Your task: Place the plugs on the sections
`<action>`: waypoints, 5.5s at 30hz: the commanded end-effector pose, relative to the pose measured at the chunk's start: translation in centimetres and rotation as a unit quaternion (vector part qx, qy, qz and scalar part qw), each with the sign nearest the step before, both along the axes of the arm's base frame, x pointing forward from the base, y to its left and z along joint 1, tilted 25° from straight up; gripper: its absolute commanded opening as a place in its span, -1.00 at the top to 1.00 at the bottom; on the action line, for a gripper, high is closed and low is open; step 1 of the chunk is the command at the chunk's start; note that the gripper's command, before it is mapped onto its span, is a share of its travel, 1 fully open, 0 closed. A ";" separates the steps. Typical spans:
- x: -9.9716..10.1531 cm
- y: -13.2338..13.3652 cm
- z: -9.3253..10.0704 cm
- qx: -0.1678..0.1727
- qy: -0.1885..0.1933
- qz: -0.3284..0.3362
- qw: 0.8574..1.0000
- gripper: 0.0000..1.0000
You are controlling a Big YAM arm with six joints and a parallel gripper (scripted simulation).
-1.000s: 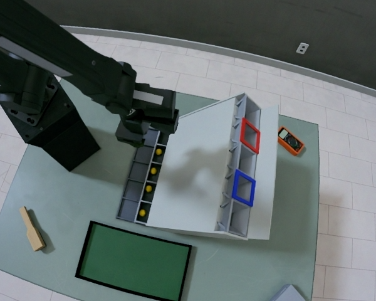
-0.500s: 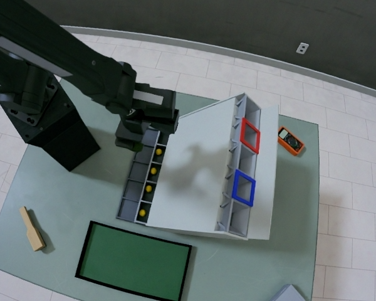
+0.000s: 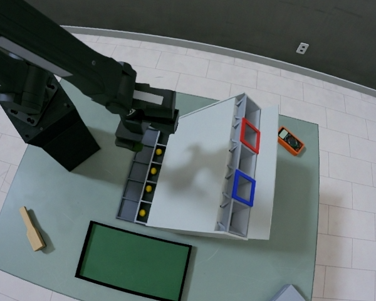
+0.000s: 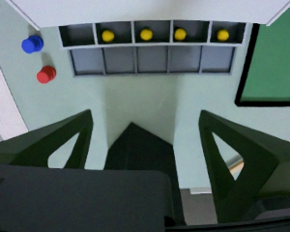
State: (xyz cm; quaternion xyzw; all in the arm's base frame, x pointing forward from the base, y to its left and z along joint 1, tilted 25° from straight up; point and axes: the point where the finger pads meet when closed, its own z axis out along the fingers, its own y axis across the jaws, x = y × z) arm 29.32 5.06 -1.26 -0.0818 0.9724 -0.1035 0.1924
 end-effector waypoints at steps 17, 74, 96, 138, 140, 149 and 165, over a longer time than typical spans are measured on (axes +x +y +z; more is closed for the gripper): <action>0.9 5.3 -7.1 0.001 -0.005 0.001 1.000 -0.73; -3.1 19.3 -23.4 -0.017 0.013 0.034 0.999 -0.73; 0.2 17.7 -31.8 -0.009 0.008 0.027 1.000 -0.73; 1.3 16.9 -34.5 -0.012 0.009 0.028 1.000 -0.73; 1.4 16.8 -34.6 -0.011 0.009 0.028 1.000 -0.73; 1.0 17.4 -33.9 -0.011 0.008 0.031 0.999 1.00; 1.1 17.3 -34.0 -0.011 0.008 0.031 0.999 1.00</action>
